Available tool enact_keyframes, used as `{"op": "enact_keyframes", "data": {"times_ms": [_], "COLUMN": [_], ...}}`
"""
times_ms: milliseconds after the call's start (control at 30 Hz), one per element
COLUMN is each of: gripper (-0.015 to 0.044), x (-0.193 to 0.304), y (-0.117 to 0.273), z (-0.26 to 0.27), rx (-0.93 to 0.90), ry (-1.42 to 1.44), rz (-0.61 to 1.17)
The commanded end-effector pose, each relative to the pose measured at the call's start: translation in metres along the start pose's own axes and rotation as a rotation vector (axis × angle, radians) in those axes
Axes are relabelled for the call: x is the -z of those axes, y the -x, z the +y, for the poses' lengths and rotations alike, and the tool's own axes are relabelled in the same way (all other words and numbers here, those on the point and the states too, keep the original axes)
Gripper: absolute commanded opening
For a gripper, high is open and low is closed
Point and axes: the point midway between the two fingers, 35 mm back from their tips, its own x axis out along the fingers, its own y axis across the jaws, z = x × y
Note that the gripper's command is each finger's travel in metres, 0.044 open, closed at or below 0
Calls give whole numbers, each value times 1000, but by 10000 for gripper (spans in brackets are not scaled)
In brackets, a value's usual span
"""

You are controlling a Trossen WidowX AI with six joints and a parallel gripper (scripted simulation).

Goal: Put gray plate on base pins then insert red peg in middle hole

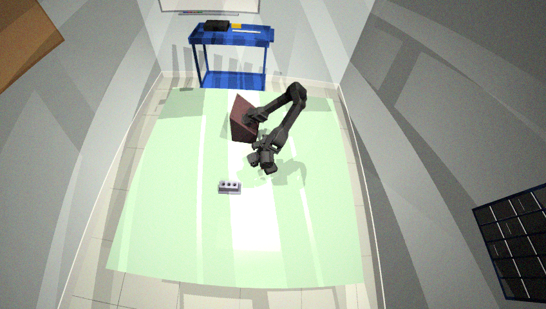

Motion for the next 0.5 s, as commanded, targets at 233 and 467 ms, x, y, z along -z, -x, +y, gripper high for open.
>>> {"op": "enact_keyframes", "data": {"times_ms": [233, 467], "gripper": [0, 0], "x": [-3, -11], "y": [34, 35], "z": [2, 4], "rx": [-6, 1], "ry": [6, 1], "rz": [0, -2]}}
